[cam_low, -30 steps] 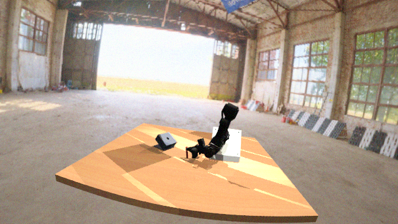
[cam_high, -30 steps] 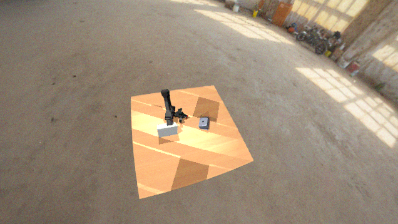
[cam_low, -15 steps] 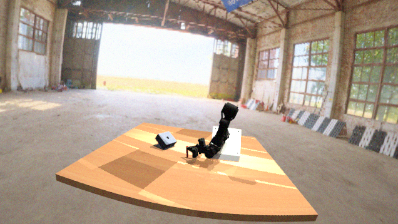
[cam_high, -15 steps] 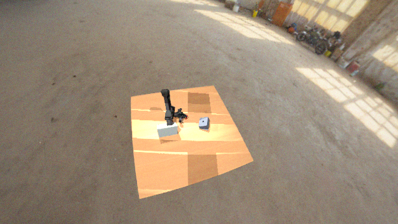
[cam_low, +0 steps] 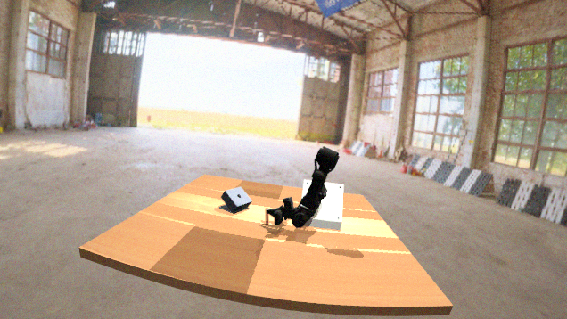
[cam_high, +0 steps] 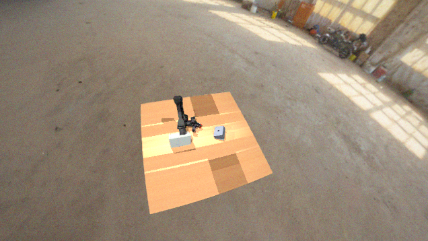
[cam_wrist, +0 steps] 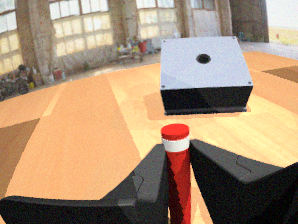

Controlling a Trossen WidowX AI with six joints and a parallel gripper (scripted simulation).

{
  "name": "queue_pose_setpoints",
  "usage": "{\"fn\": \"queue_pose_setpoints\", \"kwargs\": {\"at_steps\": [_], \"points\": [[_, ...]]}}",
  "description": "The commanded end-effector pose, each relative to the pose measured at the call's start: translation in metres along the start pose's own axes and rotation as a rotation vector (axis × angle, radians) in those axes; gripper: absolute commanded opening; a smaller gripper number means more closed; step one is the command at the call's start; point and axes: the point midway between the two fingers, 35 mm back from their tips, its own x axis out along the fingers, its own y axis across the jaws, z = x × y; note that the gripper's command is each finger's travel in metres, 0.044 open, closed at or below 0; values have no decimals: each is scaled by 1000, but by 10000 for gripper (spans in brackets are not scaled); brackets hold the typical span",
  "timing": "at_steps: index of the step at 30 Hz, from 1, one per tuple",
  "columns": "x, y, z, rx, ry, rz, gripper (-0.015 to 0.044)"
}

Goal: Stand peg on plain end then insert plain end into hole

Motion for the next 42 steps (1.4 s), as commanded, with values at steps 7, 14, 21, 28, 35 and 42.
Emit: {"fn": "queue_pose_setpoints", "kwargs": {"at_steps": [7, 14, 21, 28, 35, 42], "points": [[-2, 0, -2, 3, -9, -2, 49], [-3, 0, -3, 6, -20, -4, 49], [-4, -1, -3, 9, -31, -6, 49], [-5, -1, -4, 11, -42, -8, 49], [-6, -1, -4, 13, -52, -10, 49], [-5, -2, -3, 12, -57, -10, 130]]}}
